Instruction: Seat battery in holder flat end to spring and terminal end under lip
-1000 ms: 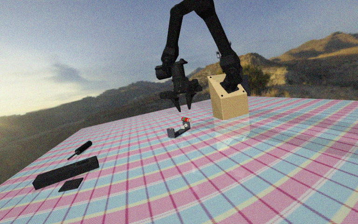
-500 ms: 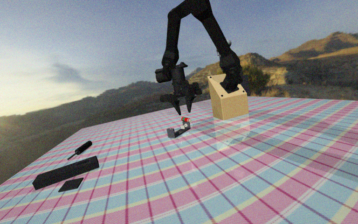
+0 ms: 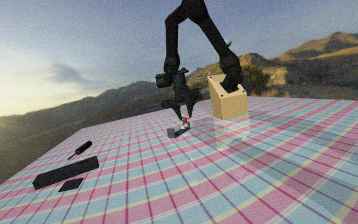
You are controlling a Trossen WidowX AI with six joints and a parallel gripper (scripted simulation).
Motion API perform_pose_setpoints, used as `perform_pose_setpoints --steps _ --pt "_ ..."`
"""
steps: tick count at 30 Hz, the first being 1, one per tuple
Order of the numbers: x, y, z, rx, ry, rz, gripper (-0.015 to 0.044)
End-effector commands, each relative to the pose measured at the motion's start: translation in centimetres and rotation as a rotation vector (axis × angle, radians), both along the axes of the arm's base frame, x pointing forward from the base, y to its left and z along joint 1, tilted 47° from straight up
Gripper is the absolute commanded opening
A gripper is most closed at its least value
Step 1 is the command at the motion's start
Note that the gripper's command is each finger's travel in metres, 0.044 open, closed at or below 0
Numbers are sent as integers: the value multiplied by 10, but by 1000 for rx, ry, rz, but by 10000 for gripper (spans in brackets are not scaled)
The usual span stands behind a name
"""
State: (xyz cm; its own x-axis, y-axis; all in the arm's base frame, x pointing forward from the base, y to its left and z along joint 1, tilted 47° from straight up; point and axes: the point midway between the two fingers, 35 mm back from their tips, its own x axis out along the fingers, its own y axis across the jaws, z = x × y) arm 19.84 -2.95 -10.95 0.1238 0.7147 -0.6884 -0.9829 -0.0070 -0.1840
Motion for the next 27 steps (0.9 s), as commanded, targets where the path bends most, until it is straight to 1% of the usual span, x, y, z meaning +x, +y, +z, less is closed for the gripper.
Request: perform_pose_setpoints --steps 1,6,11,15,22,27 --pt "0 6 -4 5 4 -5 223" --pt "0 10 -7 7 3 -5 223" --pt "0 10 -7 7 3 -5 92" --pt "0 10 -7 7 3 -5 65" --pt "0 6 -4 5 4 -5 61" --pt "-5 -23 23 3 4 -5 61"
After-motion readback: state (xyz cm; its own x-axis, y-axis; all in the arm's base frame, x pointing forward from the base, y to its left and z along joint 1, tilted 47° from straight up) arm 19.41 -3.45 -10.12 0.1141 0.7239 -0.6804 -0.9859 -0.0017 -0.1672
